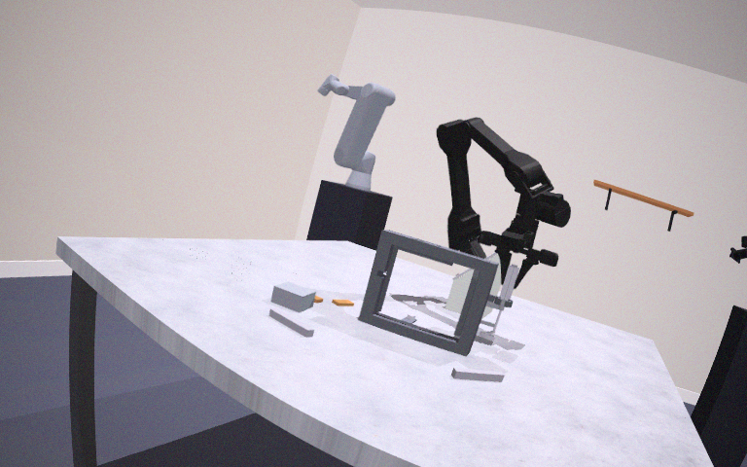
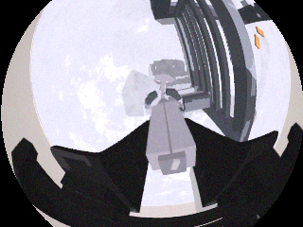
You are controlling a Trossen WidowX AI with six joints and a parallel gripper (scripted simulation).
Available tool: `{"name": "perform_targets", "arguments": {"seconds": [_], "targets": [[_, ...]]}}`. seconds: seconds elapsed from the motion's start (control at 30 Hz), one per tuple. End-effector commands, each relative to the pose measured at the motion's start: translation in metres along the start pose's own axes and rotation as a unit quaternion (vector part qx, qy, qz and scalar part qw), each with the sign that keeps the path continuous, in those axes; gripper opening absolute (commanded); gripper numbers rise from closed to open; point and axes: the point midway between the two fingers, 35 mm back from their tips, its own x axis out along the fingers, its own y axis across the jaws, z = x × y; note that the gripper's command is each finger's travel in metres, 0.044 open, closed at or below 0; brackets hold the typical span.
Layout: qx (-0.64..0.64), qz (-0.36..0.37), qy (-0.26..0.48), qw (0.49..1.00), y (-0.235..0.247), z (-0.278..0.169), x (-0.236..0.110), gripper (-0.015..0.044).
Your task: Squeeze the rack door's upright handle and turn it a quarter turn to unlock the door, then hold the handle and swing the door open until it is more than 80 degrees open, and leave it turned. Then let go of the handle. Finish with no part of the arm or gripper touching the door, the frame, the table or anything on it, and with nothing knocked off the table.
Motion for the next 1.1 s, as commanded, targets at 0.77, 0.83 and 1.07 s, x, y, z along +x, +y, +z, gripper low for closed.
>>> {"name": "perform_targets", "arguments": {"seconds": [0.77,0.83,1.07], "targets": [[0.010,0.001,0.001,1.000,0.002,0.001,-0.004,0.0298],[0.010,0.001,0.001,1.000,0.002,0.001,-0.007,0.0298],[0.009,0.002,0.001,1.000,0.003,0.002,-0.018,0.0298]]}}
